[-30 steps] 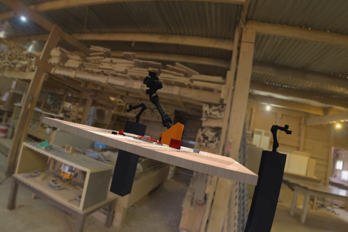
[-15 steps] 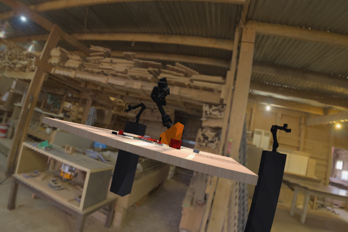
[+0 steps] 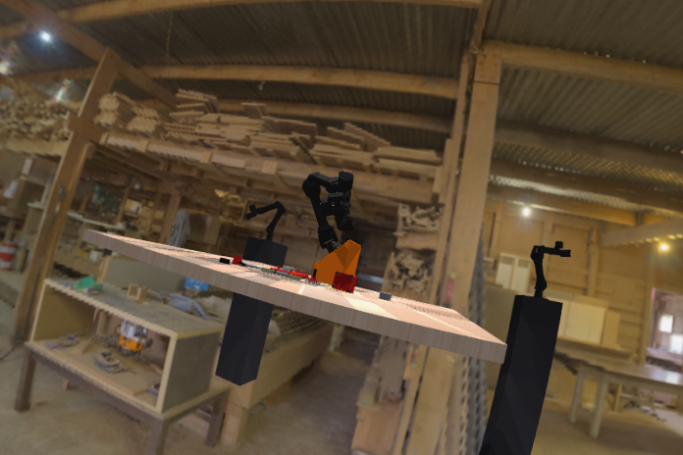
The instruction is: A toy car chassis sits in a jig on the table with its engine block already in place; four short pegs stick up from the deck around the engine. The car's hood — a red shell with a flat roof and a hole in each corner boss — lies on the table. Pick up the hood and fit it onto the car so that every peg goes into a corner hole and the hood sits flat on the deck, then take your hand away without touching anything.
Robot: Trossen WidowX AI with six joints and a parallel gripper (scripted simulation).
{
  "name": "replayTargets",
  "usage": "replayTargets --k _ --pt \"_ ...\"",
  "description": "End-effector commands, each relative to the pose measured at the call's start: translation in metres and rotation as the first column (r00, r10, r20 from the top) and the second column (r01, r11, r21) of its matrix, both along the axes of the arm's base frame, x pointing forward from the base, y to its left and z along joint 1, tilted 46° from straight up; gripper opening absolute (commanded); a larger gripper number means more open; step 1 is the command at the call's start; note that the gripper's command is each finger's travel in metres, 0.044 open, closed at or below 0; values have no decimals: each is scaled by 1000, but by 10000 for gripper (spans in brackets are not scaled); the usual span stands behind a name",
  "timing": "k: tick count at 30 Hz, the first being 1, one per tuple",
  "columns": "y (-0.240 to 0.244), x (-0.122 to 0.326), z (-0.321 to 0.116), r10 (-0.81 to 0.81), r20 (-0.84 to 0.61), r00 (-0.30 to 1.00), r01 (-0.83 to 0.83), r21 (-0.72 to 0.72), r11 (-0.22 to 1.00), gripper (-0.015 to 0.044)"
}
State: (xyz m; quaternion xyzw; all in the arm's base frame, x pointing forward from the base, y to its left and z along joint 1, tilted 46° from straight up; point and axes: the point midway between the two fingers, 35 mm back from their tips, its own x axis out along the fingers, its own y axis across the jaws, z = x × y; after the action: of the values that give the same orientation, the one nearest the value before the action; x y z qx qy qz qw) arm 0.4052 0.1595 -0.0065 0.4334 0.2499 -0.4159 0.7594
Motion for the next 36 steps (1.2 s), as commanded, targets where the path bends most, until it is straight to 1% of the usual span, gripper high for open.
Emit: replayTargets --k 1,5,9,14,16,24,32,36 --pt "-1 -26 -39 -130 -69 989 131 17 991 0" --pt "-9 -54 -72 -261 -120 958 262 -6 965 0" --pt "-20 -85 -101 -403 -148 903 399 -59 915 0" --pt "-38 -125 -129 -572 -131 810 554 -151 819 0" --pt "-43 -136 -135 -612 -115 782 590 -177 788 0" --pt "-44 -137 -136 -617 -113 779 595 -181 784 0" --pt "-73 -137 -164 -617 -111 779 595 -182 783 0" --pt "-76 -137 -167 -617 -111 779 595 -182 783 0"
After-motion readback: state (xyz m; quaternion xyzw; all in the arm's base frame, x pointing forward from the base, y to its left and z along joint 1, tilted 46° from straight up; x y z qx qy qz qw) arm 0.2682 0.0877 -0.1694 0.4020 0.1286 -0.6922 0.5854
